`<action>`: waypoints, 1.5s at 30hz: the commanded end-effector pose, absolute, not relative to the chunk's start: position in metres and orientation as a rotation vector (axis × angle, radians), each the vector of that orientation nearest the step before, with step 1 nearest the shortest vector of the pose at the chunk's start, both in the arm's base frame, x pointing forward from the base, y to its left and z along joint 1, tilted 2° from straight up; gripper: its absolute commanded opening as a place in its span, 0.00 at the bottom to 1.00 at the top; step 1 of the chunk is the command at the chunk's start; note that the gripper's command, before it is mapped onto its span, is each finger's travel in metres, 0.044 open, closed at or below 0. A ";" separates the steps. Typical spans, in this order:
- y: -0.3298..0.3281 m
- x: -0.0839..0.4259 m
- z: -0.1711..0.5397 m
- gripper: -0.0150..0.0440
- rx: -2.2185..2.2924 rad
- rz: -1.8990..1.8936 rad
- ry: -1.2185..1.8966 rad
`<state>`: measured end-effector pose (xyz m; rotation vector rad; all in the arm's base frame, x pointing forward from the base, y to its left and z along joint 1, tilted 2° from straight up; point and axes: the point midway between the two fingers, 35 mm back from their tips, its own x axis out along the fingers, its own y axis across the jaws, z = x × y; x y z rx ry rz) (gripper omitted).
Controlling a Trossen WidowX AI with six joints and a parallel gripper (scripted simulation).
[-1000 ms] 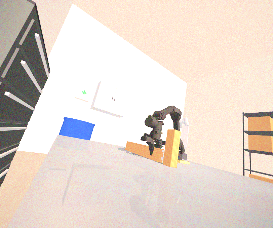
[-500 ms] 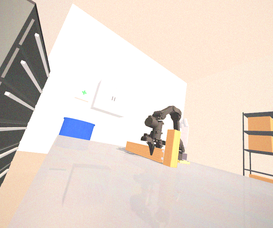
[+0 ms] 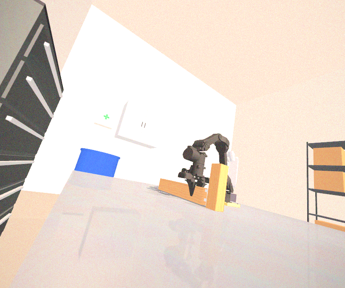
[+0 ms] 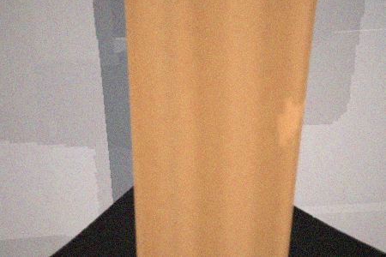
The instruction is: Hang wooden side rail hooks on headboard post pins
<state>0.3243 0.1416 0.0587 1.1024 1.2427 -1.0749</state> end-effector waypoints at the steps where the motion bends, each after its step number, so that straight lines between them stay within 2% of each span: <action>1: 0.142 0.326 0.065 0.25 1.108 -1.061 1.236; 45: 0.142 0.325 0.072 0.25 1.108 -1.061 1.236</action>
